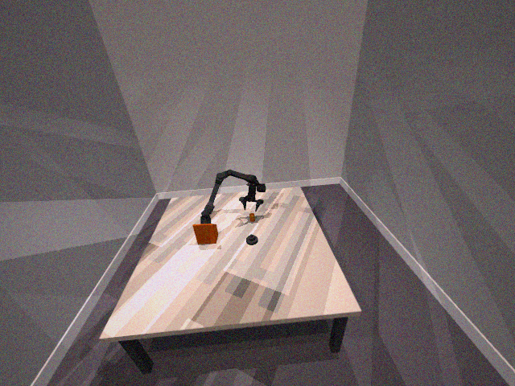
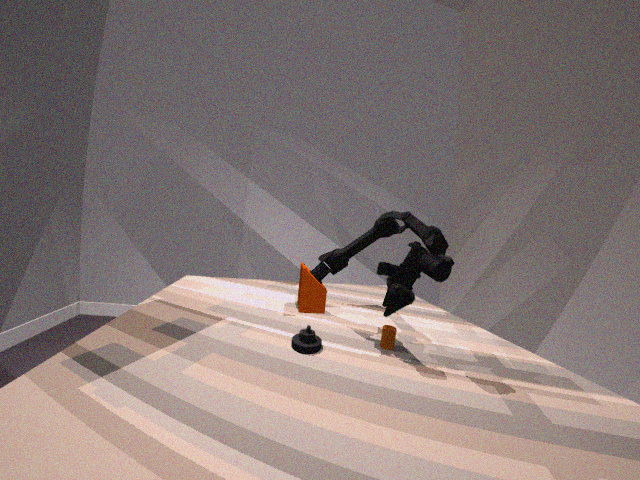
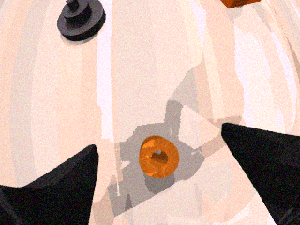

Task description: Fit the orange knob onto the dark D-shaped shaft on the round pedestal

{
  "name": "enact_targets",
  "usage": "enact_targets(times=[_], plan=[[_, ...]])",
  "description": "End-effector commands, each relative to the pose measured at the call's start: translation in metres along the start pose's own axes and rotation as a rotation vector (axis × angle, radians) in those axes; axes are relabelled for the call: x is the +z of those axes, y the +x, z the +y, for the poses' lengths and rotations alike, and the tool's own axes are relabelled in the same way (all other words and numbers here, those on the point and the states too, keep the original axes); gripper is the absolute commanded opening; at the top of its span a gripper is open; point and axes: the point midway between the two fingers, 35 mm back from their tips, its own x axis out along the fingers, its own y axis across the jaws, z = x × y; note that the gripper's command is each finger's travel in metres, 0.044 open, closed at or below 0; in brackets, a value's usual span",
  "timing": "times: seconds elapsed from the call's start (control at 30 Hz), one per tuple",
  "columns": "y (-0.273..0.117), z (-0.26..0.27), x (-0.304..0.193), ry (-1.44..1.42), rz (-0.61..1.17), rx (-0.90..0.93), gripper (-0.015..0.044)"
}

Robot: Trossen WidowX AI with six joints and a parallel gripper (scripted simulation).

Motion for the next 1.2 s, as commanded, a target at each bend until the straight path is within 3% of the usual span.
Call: enact_targets(times=[0.0, 0.5, 1.03, 1.17], plan=[[-0.017, 0.001, 0.0009, -0.014, 0.361, 0.0, 0.044], [-0.0203, 0.0013, 0.0013, -0.03, 0.417, 0.006, 0.044], [-0.0201, 0.0013, 0.0012, -1.517, 0.331, 0.32, 0.044], [-0.02, 0.0013, 0.0011, -1.712, 0.306, 0.362, 0.044]])
